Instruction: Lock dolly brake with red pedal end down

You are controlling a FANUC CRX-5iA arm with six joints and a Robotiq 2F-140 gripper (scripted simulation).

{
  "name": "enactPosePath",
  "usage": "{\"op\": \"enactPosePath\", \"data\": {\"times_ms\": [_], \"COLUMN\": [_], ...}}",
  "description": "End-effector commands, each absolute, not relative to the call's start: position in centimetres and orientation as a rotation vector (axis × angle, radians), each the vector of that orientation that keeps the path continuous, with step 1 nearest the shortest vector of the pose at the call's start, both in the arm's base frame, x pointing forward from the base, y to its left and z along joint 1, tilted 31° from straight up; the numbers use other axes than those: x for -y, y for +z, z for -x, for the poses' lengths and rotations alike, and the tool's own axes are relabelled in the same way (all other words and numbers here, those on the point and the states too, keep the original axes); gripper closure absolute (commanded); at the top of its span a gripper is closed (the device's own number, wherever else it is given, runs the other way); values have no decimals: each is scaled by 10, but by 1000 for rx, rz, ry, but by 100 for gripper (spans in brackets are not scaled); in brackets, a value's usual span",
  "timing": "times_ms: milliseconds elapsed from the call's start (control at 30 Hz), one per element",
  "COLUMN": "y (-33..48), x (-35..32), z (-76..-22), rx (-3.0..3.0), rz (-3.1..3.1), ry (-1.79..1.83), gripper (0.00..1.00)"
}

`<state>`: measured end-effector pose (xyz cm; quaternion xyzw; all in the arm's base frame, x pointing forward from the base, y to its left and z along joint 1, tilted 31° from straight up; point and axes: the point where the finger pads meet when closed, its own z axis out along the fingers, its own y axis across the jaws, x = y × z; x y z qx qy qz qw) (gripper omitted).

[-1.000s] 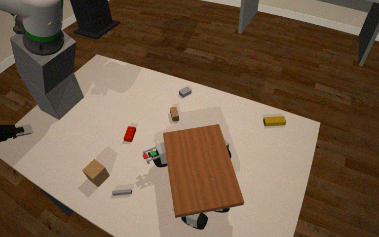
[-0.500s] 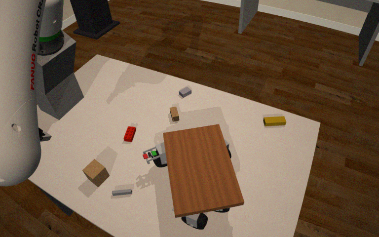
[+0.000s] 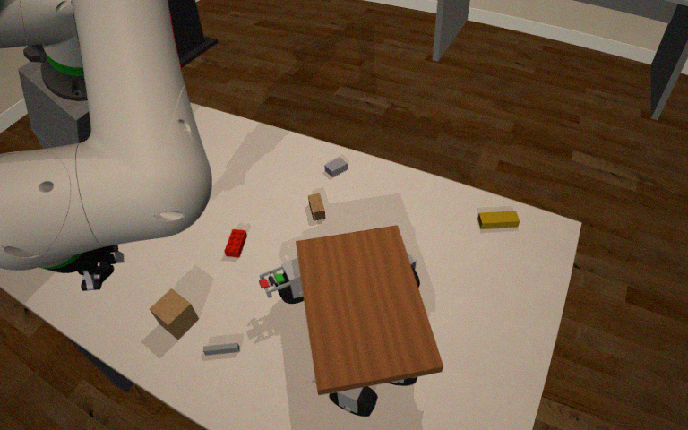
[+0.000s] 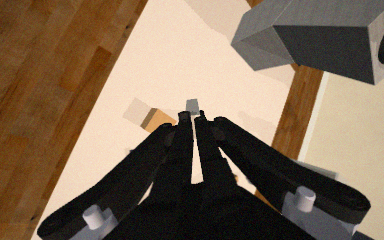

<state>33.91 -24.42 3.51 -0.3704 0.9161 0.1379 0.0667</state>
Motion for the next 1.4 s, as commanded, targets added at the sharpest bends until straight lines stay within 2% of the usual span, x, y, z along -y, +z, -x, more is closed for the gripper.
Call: {"op": "enactPosePath", "data": {"times_ms": [0, 200, 700, 1133, 1367], "y": [43, 49, 87, 122, 126], "x": [230, 221, 161, 96, 88], "z": [-365, -381, -448, -488, -491], "rx": [-2602, -2464, -1678, -922, -847], "rz": [1451, 1671, 2412, 2727, 2744], "ry": [221, 104, -371, -713, -743], "gripper": [100, 100, 100, 100, 100]}}
